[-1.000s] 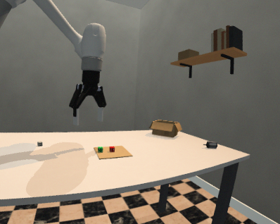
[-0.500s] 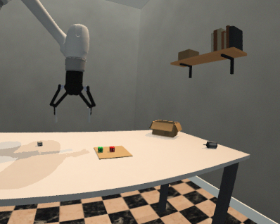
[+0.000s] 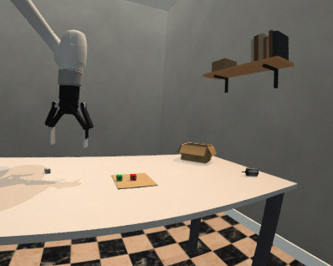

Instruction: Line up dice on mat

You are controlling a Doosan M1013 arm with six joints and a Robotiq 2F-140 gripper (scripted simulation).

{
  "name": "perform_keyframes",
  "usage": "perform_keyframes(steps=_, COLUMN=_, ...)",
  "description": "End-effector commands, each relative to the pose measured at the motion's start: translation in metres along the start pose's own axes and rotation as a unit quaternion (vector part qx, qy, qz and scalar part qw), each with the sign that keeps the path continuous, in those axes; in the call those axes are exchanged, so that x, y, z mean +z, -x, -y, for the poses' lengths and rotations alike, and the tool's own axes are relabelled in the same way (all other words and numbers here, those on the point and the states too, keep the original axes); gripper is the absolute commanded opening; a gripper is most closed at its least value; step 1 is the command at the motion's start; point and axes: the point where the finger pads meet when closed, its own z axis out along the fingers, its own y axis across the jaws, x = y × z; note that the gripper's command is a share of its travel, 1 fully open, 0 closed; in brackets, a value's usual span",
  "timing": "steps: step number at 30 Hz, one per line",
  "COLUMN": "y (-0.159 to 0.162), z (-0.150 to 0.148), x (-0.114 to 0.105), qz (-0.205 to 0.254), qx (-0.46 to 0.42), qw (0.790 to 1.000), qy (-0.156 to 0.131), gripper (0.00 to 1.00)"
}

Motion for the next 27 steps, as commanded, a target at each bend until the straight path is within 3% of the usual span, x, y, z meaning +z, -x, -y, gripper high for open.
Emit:
perform_keyframes(steps=1, y=-0.004, z=-0.02, x=0.001, qz=-0.005, qx=0.076, qw=0.997, qy=-0.005, gripper=1.0)
perform_keyframes(steps=8, y=-0.014, z=-0.06, x=0.007, qz=-0.004, qx=0.226, qw=0.974, qy=-0.006, gripper=1.0)
perform_keyframes(steps=16, y=-0.021, z=-0.083, x=0.011, qz=-0.004, qx=0.309, qw=0.951, qy=-0.006, gripper=1.0)
perform_keyframes(steps=21, y=-0.022, z=-0.086, x=0.011, qz=-0.004, qx=0.319, qw=0.948, qy=-0.006, gripper=1.0)
perform_keyframes(steps=22, y=-0.022, z=-0.086, x=0.011, qz=-0.004, qx=0.319, qw=0.948, qy=-0.006, gripper=0.29)
perform_keyframes(steps=27, y=-0.022, z=-0.086, x=0.011, qz=-0.004, qx=0.319, qw=0.948, qy=-0.006, gripper=0.29)
